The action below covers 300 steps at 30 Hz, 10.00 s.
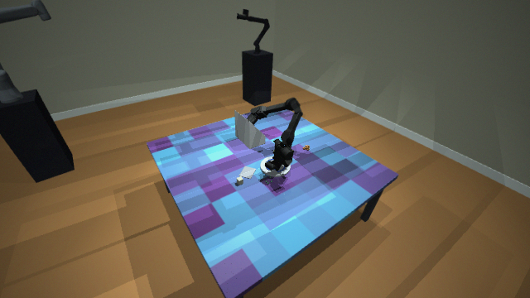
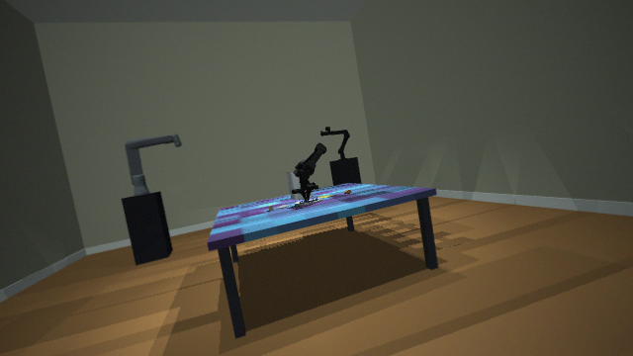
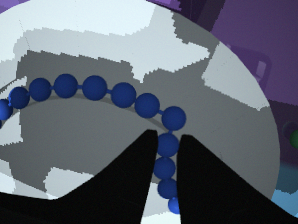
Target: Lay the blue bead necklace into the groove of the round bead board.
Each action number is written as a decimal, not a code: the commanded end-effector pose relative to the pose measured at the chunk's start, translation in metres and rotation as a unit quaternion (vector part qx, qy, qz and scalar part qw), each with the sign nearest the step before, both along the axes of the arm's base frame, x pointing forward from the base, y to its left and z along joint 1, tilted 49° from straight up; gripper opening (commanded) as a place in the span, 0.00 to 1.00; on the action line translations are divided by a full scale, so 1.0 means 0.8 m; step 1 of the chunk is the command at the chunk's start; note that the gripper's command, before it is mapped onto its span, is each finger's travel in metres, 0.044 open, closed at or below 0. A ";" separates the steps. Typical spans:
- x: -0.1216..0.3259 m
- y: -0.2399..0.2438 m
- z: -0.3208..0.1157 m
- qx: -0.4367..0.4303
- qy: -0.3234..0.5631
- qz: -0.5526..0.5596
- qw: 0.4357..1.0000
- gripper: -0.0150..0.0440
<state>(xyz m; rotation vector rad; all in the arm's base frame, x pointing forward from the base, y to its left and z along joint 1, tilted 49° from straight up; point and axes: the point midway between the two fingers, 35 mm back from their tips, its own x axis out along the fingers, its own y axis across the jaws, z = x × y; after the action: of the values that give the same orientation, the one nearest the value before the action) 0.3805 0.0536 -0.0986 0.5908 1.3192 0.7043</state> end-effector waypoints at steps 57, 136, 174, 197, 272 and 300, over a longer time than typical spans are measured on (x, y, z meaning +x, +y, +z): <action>0.004 -0.015 -0.005 0.001 0.003 -0.001 1.000 1.00; -0.007 -0.007 -0.010 0.001 0.008 -0.006 1.000 0.25; -0.007 -0.020 -0.016 0.002 0.011 -0.007 1.000 0.25; -0.006 -0.020 -0.016 0.002 0.010 -0.007 1.000 0.92; -0.045 -0.018 -0.031 -0.030 -0.225 0.198 0.954 0.46; -0.044 -0.020 -0.030 -0.033 -0.227 0.200 0.953 0.25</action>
<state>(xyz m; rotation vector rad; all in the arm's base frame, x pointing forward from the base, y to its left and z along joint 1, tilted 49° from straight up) 0.3452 0.0375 -0.1230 0.0879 1.0282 1.0512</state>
